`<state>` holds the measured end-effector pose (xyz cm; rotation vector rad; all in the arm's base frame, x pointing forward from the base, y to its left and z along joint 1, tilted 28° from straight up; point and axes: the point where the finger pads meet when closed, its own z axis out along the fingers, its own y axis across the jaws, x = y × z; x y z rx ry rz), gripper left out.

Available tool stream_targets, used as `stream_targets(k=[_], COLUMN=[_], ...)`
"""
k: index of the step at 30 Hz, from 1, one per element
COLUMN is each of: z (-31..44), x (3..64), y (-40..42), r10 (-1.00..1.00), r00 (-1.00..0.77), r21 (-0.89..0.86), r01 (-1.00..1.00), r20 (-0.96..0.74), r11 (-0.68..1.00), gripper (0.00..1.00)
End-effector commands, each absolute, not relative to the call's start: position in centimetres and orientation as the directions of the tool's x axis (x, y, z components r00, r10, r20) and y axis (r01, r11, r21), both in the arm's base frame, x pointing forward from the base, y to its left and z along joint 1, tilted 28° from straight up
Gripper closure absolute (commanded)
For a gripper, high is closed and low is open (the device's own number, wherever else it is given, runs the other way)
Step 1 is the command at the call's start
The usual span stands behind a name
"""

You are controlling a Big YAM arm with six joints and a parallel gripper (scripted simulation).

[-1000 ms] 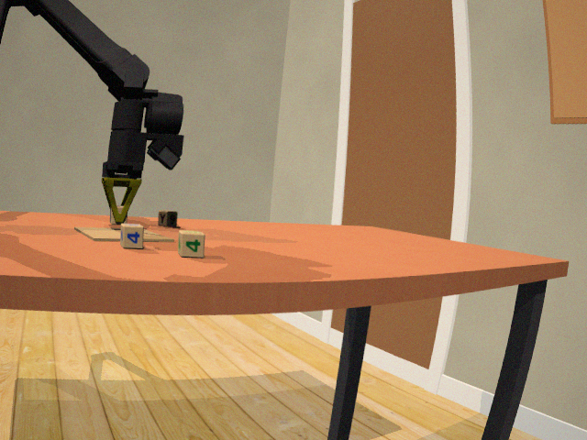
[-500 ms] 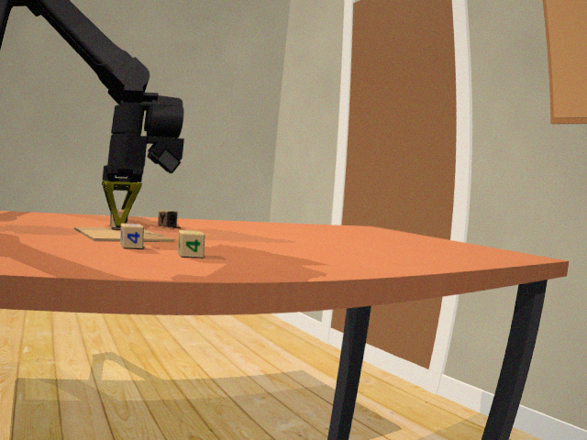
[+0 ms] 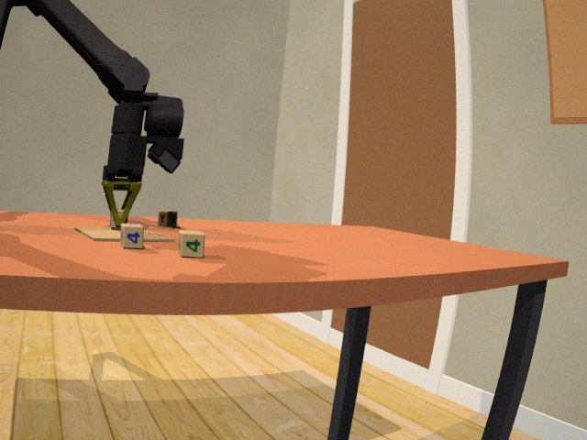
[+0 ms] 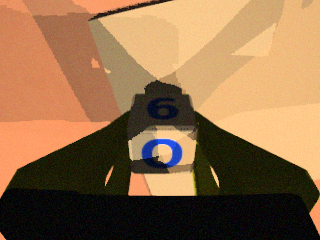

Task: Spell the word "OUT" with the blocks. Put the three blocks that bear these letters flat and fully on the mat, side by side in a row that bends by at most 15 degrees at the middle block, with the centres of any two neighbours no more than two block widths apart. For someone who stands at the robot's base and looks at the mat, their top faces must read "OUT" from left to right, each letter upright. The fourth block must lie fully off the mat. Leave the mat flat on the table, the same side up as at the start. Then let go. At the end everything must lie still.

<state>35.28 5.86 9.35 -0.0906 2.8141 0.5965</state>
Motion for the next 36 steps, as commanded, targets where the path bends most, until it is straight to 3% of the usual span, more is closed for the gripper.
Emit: stream_targets(k=[1, 36], z=[9.30, 10.01], x=[35.59, 35.72], y=[6.32, 5.94], r10=[-0.019, -0.023], r00=[-0.962, -0.953], r21=[0.388, 0.381], r01=[-0.127, -0.142], r20=[-0.271, -0.301], r11=[0.913, 0.914], gripper=[0.75, 0.75])
